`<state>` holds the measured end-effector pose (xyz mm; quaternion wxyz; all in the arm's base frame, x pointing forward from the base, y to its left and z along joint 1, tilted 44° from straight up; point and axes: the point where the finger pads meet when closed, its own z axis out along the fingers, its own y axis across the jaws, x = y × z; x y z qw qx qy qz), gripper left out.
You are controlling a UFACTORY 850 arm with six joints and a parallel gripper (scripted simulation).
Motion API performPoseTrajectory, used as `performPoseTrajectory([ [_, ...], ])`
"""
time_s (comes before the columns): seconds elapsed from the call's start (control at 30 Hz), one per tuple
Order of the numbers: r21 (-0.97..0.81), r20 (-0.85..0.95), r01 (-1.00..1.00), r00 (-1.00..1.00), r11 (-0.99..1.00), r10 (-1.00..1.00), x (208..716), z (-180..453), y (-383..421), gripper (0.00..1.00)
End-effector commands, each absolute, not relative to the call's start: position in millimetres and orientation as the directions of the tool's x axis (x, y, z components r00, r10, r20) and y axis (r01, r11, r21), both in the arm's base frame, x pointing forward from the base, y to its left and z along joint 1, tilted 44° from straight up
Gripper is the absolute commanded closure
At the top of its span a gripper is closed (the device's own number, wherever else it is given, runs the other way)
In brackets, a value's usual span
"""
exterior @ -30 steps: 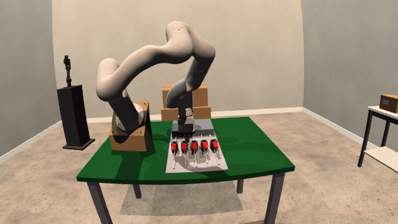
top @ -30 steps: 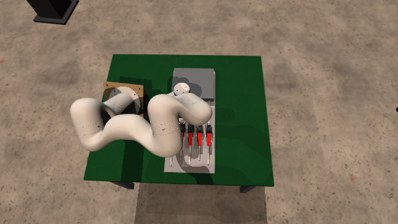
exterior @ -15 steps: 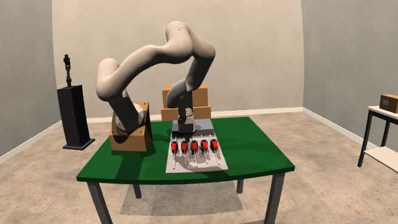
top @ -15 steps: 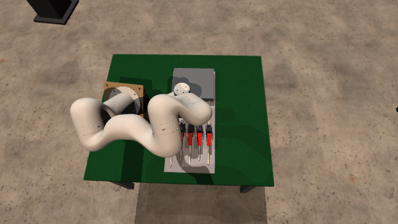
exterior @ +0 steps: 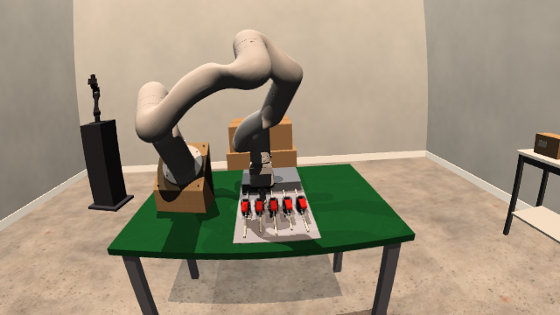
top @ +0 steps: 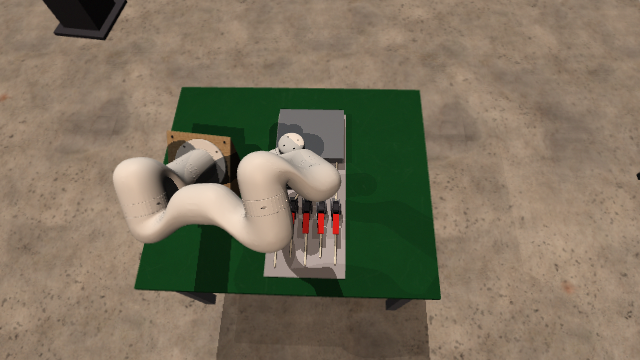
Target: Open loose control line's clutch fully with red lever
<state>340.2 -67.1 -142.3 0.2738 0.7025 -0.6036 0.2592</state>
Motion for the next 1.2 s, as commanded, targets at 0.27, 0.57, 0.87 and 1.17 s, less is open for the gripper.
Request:
performPoseTrajectory([
  [0.27, 0.071, 0.695, -0.99, 0.137, -0.122, -0.706, 326, -141, -69, 1.0],
  [0.57, 0.071, 0.695, -0.99, 0.137, -0.122, -0.706, 317, -140, -70, 1.0],
  [0.87, 0.071, 0.695, -0.99, 0.137, -0.122, -0.706, 310, -140, -71, 1.0],
  [1.17, 0.071, 0.695, -0.99, 0.137, -0.122, -0.706, 309, -140, -71, 1.0],
])
